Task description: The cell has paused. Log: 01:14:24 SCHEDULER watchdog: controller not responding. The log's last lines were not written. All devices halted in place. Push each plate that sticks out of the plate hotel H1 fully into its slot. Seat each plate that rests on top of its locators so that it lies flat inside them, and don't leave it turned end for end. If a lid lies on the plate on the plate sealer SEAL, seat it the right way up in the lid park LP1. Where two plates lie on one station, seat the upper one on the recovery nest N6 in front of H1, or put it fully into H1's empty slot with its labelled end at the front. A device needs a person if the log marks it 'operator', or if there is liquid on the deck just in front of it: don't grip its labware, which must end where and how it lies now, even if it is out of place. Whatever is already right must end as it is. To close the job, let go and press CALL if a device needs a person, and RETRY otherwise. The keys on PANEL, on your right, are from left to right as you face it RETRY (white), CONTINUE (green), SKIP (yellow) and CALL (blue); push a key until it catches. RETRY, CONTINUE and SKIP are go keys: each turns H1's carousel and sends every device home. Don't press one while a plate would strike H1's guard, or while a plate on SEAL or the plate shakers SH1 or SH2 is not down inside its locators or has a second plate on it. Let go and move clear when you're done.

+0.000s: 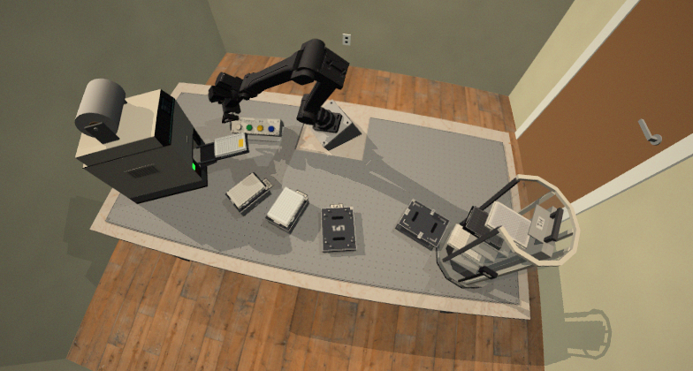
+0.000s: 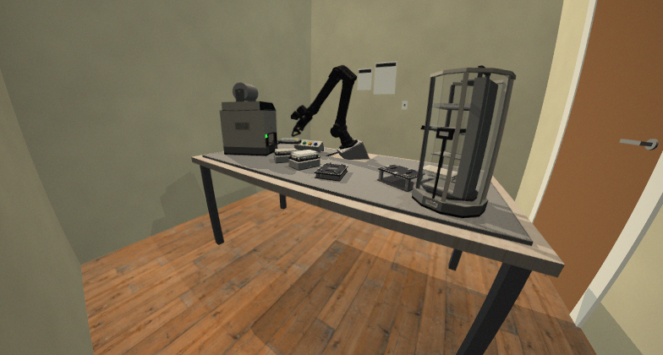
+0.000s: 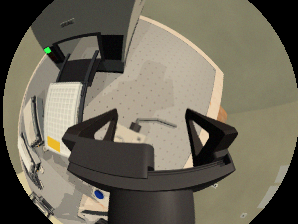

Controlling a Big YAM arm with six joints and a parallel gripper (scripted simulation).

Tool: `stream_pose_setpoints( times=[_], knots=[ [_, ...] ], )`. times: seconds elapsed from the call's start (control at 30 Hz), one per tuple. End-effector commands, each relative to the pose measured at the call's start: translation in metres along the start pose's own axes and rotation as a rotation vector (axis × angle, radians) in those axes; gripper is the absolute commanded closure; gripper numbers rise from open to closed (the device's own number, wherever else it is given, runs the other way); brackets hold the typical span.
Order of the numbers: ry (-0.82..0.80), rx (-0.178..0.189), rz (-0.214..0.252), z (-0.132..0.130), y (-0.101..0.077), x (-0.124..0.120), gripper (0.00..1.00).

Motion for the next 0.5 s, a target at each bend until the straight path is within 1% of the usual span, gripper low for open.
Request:
stream_pose_setpoints(
  times=[0.0,0.03,0.1,0.13,0.17,0.23,0.27,0.3,0.33,0.37,0.43,0.47],
  knots=[
    [-0.011,0.005,-0.045,-0.003,0.004,0.044,0.00],
    [-0.005,0.012,-0.033,-0.002,0.008,0.041,0.00],
    [0.012,0.077,-0.018,0.005,0.006,0.048,0.00],
    [0.006,0.066,-0.030,0.007,0.001,0.057,0.00],
    [0.006,0.066,-0.031,0.011,0.000,0.060,0.00],
    [0.006,0.066,-0.031,0.011,0.000,0.060,0.00],
    [0.021,0.111,-0.005,0.017,0.005,0.058,0.00],
    [0.031,0.145,0.013,0.021,0.007,0.059,0.00],
    [0.028,0.137,0.008,0.023,0.003,0.064,0.00],
    [0.022,0.129,-0.006,0.027,-0.002,0.072,0.00],
    [0.024,0.129,-0.008,0.035,-0.003,0.077,0.00],
    [0.032,0.139,0.009,0.045,-0.003,0.069,0.00]
  ],
)
Point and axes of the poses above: the point where the finger pads meet when closed, its own y axis out along the fingers, its own z axis across the jaws, x = y × z, the point moved 3 cm from there along -y, back along the fingers, and after that the axes turned 14 degrees about -y, right-handed, at the moved point
